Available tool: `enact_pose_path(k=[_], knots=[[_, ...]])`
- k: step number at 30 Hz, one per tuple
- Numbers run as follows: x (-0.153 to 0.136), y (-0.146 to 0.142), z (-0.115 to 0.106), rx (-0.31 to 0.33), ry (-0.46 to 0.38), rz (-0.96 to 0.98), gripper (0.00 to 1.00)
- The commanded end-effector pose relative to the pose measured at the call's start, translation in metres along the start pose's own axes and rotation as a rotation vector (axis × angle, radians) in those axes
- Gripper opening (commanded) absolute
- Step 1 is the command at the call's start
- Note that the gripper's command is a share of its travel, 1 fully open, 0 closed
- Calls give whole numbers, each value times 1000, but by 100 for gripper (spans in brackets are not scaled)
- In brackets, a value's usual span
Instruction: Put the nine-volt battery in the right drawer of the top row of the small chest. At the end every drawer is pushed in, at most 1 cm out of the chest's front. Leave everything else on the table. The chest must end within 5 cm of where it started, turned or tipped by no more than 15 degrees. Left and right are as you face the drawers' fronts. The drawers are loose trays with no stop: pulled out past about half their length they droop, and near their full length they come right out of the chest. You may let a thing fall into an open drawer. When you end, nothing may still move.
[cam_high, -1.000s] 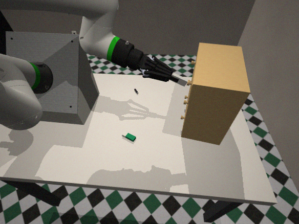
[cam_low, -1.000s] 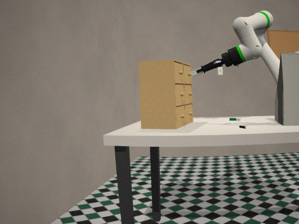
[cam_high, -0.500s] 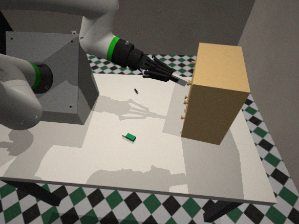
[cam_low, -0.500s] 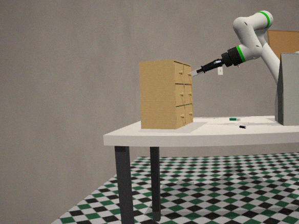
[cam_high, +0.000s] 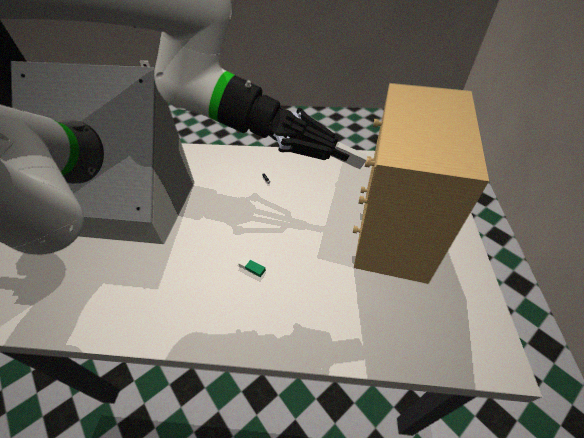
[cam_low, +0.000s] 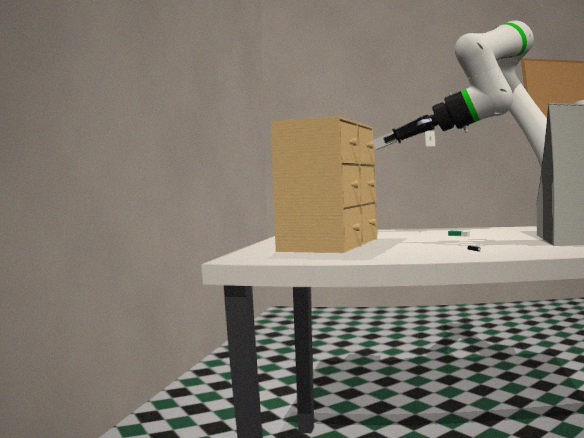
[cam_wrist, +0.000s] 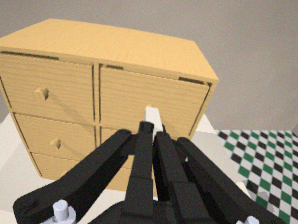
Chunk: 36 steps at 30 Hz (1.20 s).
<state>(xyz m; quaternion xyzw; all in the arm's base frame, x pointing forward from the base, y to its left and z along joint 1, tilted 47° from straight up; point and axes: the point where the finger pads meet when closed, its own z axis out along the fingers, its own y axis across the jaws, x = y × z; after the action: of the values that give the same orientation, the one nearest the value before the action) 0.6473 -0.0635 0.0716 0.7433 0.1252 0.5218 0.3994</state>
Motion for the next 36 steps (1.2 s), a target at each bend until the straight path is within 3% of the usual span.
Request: enact_pose_path(k=[1,15,21,28,36], knots=[[0,0,0,0,0,0,0],[0,0,-2,0,0,0,0],[-5,0,-14,0,0,0,0],[-16,0,-44,0,0,0,0],[-17,0,-51,0,0,0,0]])
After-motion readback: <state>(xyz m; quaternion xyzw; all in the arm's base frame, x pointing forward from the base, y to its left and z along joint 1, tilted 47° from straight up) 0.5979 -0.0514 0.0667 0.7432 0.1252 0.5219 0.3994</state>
